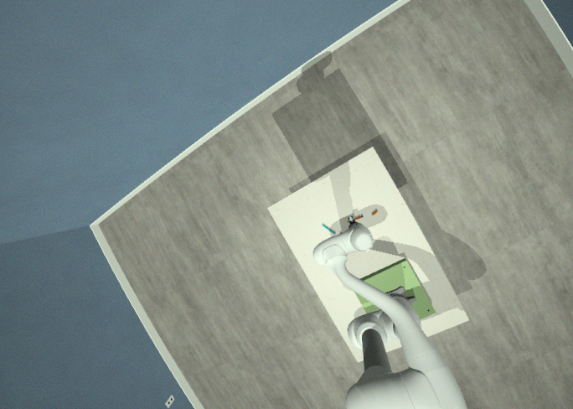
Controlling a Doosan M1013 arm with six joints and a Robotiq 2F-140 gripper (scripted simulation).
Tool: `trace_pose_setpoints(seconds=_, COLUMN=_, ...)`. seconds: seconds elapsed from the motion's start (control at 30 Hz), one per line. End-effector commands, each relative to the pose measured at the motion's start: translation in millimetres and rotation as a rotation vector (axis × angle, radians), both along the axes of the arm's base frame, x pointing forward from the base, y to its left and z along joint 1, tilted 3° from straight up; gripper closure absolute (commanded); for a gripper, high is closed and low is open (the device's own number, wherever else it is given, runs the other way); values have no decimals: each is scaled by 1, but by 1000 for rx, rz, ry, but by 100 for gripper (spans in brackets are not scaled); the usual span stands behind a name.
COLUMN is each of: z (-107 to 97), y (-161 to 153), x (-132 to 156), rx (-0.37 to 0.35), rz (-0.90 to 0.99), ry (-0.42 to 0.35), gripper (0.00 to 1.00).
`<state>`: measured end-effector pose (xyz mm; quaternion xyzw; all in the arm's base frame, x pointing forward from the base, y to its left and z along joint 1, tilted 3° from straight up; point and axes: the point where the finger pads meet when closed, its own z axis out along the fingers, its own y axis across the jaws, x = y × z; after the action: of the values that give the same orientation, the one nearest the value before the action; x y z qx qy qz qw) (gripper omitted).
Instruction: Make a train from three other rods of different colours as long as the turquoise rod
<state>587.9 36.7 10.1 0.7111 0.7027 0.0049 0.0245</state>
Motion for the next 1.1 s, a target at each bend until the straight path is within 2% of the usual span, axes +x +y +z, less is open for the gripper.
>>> trace_pose_setpoints(seconds=0.0, z=0, y=0, x=0, rx=0, rz=0, ry=0, gripper=97)
trace_pose_setpoints(seconds=0.8, z=0, y=0, x=0, rx=0, rz=0, ry=0, gripper=97)
trace_pose_setpoints(seconds=1.07, z=0, y=0, x=0, rx=0, rz=0, ry=0, gripper=90)
